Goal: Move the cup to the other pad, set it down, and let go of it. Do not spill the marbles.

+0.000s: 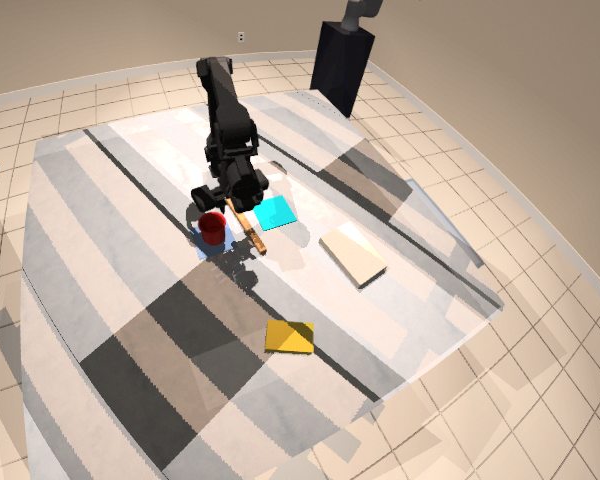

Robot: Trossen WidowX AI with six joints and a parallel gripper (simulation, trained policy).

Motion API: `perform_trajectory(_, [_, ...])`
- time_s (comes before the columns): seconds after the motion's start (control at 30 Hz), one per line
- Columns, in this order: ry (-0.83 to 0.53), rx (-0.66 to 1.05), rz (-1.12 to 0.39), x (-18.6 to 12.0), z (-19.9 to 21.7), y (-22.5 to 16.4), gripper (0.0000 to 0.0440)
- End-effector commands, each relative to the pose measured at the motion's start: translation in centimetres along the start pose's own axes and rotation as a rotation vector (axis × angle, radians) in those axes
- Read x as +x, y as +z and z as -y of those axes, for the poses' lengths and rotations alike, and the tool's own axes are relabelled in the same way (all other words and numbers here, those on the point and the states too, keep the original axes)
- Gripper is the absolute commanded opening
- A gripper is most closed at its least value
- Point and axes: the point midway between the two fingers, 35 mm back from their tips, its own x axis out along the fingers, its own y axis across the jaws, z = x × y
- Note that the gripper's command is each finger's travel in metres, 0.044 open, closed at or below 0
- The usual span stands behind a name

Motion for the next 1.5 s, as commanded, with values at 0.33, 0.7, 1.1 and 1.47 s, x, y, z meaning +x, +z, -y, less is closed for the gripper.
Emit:
perform_trajectory(0.33, [0.017,-0.083,-0.063,4.0,1.0,-0.8,0.0181])
perform_trajectory(0.7, [0.045,-0.207,-0.089,7.8,1.2,-1.2,0.0176])
perform_trajectory(1.1, [0.062,-0.380,-0.092,8.4,1.4,-1.7,0.0000])
perform_trajectory(1.47, [0.067,-0.489,-0.061,6.1,1.0,-1.5,0.0002])
